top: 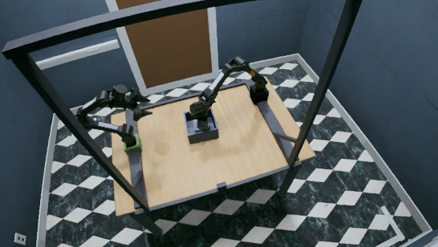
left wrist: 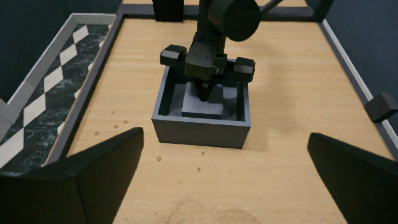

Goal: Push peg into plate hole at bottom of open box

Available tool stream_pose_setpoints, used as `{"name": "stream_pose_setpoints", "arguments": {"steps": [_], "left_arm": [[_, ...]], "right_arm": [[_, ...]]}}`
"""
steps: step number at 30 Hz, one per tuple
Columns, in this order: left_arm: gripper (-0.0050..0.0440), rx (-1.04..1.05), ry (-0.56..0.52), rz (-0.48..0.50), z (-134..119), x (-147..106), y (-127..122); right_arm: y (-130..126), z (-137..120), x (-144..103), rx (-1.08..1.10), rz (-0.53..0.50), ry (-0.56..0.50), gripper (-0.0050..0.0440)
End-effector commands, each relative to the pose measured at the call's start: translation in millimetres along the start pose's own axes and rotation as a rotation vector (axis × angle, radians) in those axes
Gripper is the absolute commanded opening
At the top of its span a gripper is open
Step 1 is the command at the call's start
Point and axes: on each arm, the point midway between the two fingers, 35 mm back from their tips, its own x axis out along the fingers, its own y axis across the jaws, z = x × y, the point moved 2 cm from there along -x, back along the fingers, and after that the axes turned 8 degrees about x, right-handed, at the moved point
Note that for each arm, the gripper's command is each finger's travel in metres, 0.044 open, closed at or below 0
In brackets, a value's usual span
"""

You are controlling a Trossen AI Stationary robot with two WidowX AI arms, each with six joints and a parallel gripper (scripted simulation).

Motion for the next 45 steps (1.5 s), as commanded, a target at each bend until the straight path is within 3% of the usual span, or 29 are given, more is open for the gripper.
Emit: {"name": "stream_pose_setpoints", "arguments": {"steps": [1, 21, 24, 27, 30, 41, 45], "left_arm": [[0.0440, -0.002, -0.007, -0.002, 2.3, -1.8, 0.1], [0.0440, -0.002, -0.007, -0.002, 2.3, -1.8, 0.1], [0.0440, -0.002, -0.007, -0.002, 2.3, -1.8, 0.1], [0.0440, -0.002, -0.007, -0.002, 2.3, -1.8, 0.1], [0.0440, -0.002, -0.007, -0.002, 2.3, -1.8, 0.1], [0.0440, -0.002, -0.007, -0.002, 2.3, -1.8, 0.1], [0.0440, -0.002, -0.007, -0.002, 2.3, -1.8, 0.1]], "right_arm": [[0.3, -4.1, 5.7, -0.002, 0.004, 0.006, 0.0027], [3.3, 7.1, -7.7, 0.006, 0.023, -0.018, 0.0027], [3.3, 7.1, -7.7, 0.006, 0.023, -0.018, 0.0099], [2.3, 5.2, -6.7, 0.004, 0.018, -0.016, 0.0110], [4.1, 7.1, -12.0, 0.007, 0.024, -0.020, 0.0170], [3.4, 7.8, -30.5, 0.008, 0.027, -0.027, 0.0170], [5.5, 9.3, -45.7, 0.010, 0.032, -0.034, 0.0266]]}}
